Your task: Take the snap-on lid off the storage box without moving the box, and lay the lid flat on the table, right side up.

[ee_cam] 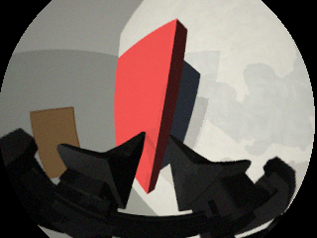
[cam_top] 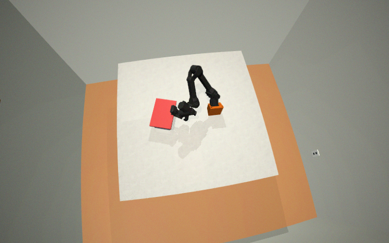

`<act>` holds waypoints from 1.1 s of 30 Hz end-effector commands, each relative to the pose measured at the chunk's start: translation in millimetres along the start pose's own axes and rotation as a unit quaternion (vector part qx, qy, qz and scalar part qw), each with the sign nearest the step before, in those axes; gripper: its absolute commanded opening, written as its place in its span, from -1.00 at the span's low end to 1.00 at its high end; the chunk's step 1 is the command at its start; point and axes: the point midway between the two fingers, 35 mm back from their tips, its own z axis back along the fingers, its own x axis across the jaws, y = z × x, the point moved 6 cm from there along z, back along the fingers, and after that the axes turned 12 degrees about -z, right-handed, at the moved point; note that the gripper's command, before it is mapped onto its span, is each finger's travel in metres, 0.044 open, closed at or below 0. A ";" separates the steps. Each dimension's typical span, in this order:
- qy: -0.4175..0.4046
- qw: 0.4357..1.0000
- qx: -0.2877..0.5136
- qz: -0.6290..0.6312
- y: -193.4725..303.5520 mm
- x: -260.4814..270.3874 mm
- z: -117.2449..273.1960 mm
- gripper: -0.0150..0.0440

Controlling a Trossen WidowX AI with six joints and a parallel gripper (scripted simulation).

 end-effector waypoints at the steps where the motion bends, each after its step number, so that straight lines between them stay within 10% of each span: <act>1: -0.002 1.000 -0.001 -0.002 0.6 1.4 1.9 -0.49; 33: -0.002 1.000 0.000 -0.002 1.5 5.7 6.7 -0.49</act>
